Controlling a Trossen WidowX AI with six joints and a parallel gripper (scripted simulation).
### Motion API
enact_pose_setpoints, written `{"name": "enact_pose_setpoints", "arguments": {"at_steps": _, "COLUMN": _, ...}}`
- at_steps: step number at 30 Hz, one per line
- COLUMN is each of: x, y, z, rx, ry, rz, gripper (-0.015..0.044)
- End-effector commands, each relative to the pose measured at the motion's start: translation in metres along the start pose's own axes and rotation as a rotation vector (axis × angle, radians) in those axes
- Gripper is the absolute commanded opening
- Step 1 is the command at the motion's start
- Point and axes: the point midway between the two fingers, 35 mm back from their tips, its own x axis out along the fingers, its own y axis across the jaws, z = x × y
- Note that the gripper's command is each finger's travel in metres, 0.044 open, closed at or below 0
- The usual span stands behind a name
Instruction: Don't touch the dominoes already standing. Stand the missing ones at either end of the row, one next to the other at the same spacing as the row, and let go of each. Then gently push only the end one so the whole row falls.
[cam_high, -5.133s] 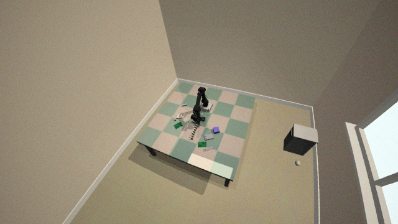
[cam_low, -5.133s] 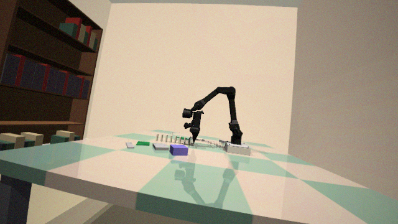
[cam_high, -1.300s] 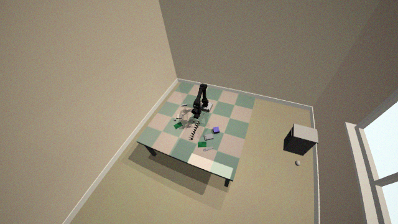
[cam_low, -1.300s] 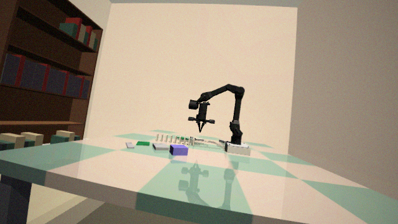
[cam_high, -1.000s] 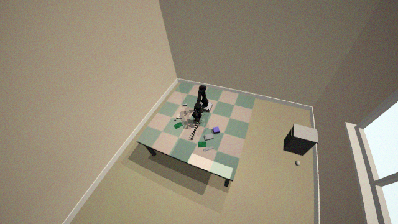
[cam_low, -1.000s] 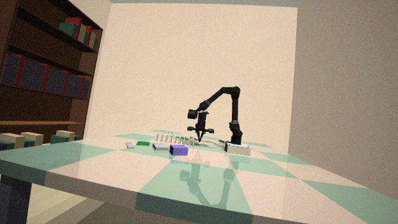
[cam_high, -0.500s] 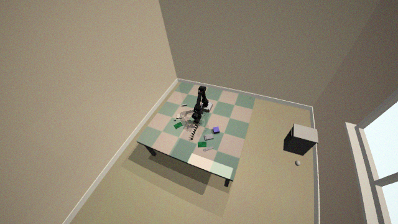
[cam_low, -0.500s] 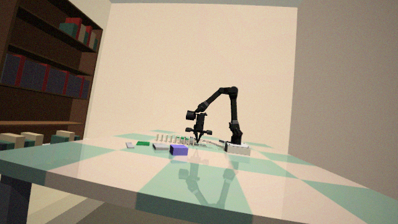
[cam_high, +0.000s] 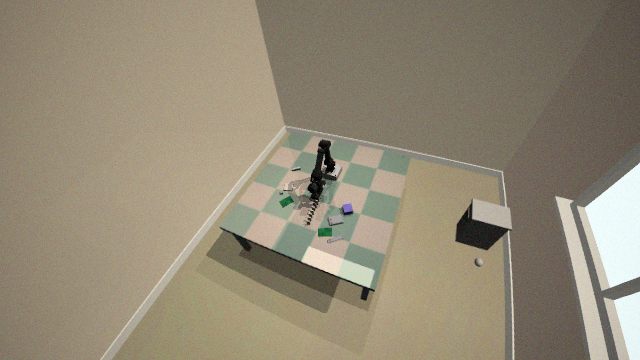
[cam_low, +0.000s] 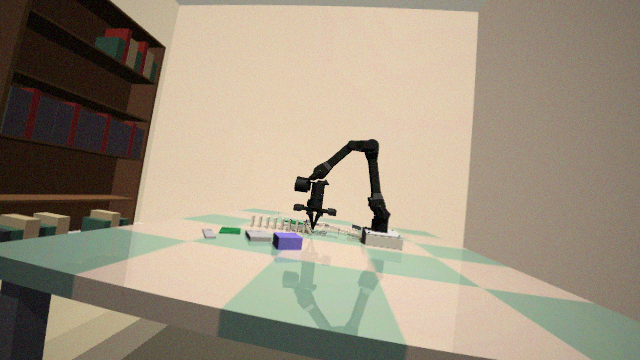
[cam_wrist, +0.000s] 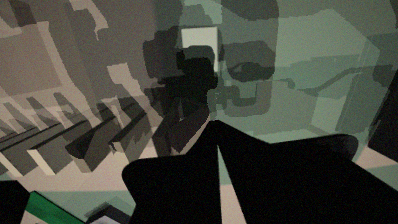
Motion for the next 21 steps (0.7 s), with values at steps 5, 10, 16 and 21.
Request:
{"name": "enact_pose_setpoints", "arguments": {"at_steps": 5, "x": -0.04, "y": 0.025, "z": 0.005, "rx": 0.03, "ry": -0.018, "rz": 0.063, "gripper": 0.0}}
{"name": "enact_pose_setpoints", "arguments": {"at_steps": 10, "x": -0.056, "y": 0.026, "z": -0.001, "rx": 0.003, "ry": -0.001, "rz": -0.004, "gripper": 0.0}}
{"name": "enact_pose_setpoints", "arguments": {"at_steps": 16, "x": -0.057, "y": 0.026, "z": -0.001, "rx": 0.002, "ry": 0.0, "rz": -0.008, "gripper": 0.0}}
{"name": "enact_pose_setpoints", "arguments": {"at_steps": 21, "x": -0.057, "y": 0.026, "z": -0.001, "rx": 0.002, "ry": 0.0, "rz": -0.008, "gripper": 0.0}}
